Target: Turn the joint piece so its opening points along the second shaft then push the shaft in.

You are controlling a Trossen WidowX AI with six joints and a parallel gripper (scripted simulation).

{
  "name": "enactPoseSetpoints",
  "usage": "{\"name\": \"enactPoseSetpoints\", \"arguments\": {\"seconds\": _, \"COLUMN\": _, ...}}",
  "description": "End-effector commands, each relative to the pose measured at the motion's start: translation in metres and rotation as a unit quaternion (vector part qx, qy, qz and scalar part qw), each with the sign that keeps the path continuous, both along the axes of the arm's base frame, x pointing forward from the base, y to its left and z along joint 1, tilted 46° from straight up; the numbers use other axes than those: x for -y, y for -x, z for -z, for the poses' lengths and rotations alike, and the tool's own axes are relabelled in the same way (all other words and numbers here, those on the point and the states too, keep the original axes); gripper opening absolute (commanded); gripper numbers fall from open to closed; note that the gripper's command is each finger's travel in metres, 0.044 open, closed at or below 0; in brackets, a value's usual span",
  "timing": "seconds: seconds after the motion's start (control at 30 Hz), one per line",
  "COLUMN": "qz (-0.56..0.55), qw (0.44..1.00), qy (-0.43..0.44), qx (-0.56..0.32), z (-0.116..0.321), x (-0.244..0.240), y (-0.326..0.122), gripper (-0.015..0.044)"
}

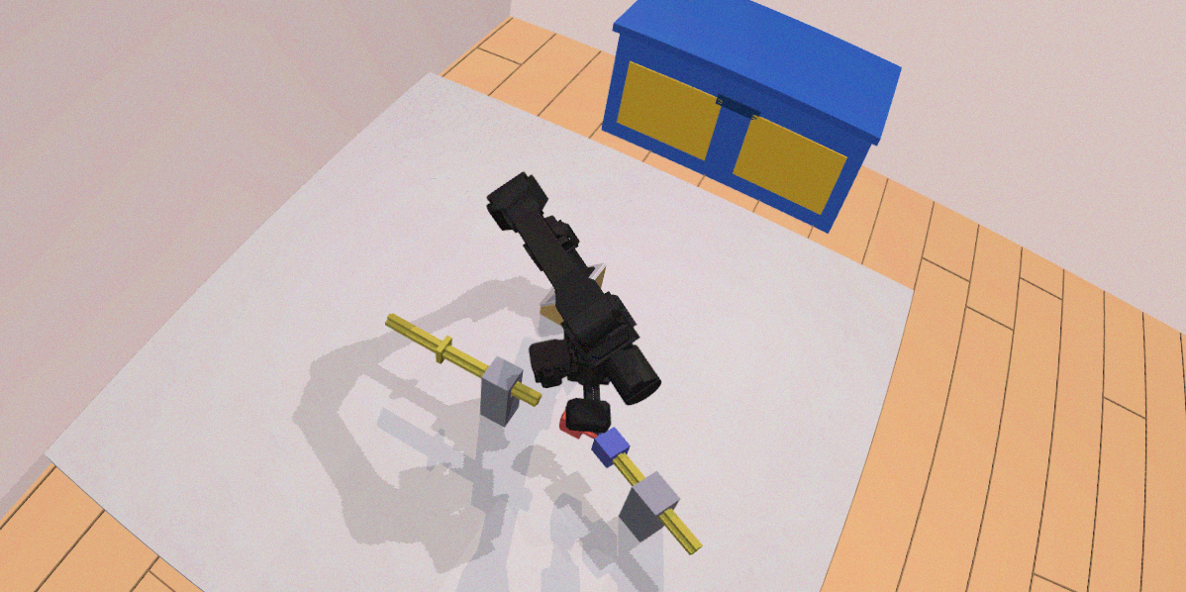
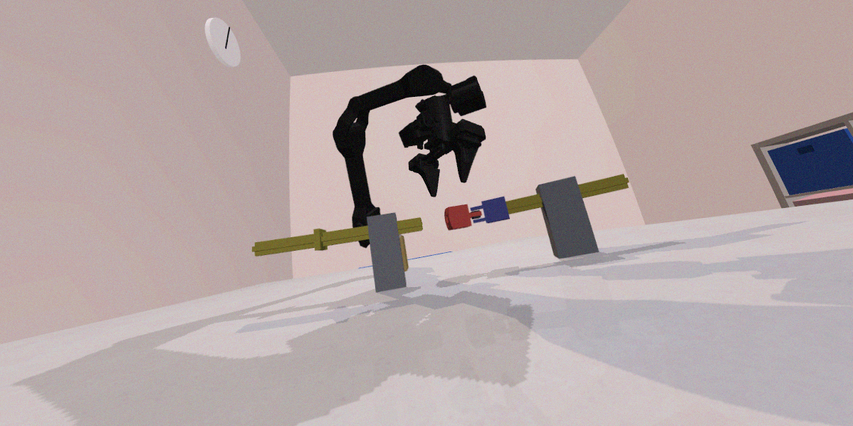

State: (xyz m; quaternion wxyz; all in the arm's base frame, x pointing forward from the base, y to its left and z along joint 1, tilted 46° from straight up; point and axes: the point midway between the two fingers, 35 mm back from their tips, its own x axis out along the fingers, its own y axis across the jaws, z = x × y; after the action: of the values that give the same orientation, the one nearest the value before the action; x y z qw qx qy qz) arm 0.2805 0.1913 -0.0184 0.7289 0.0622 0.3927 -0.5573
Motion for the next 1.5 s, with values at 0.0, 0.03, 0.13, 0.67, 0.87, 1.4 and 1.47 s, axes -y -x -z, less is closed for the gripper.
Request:
{"name": "enactPoseSetpoints", "arguments": {"seconds": 0.0, "qz": -0.049, "qw": 0.998, "qy": -0.012, "qx": -0.045, "z": -0.014, "x": -0.012, "y": 0.001, "gripper": 0.0440}}
{"name": "enactPoseSetpoints", "arguments": {"seconds": 0.03, "qz": -0.061, "qw": 0.996, "qy": -0.015, "qx": -0.056, "z": -0.017, "x": -0.015, "y": 0.002, "gripper": 0.0440}}
{"name": "enactPoseSetpoints", "arguments": {"seconds": 0.13, "qz": -0.100, "qw": 0.991, "qy": -0.022, "qx": -0.088, "z": -0.027, "x": -0.023, "y": 0.003, "gripper": 0.0440}}
{"name": "enactPoseSetpoints", "arguments": {"seconds": 0.67, "qz": -0.196, "qw": 0.967, "qy": -0.036, "qx": -0.160, "z": -0.053, "x": -0.043, "y": 0.009, "gripper": 0.0440}}
{"name": "enactPoseSetpoints", "arguments": {"seconds": 0.87, "qz": -0.141, "qw": 0.979, "qy": -0.075, "qx": -0.126, "z": -0.057, "x": -0.028, "y": 0.005, "gripper": 0.0440}}
{"name": "enactPoseSetpoints", "arguments": {"seconds": 1.4, "qz": 0.062, "qw": 0.977, "qy": -0.203, "qx": -0.001, "z": -0.069, "x": 0.022, "y": -0.004, "gripper": 0.0440}}
{"name": "enactPoseSetpoints", "arguments": {"seconds": 1.47, "qz": 0.087, "qw": 0.972, "qy": -0.218, "qx": 0.014, "z": -0.070, "x": 0.028, "y": -0.004, "gripper": 0.0440}}
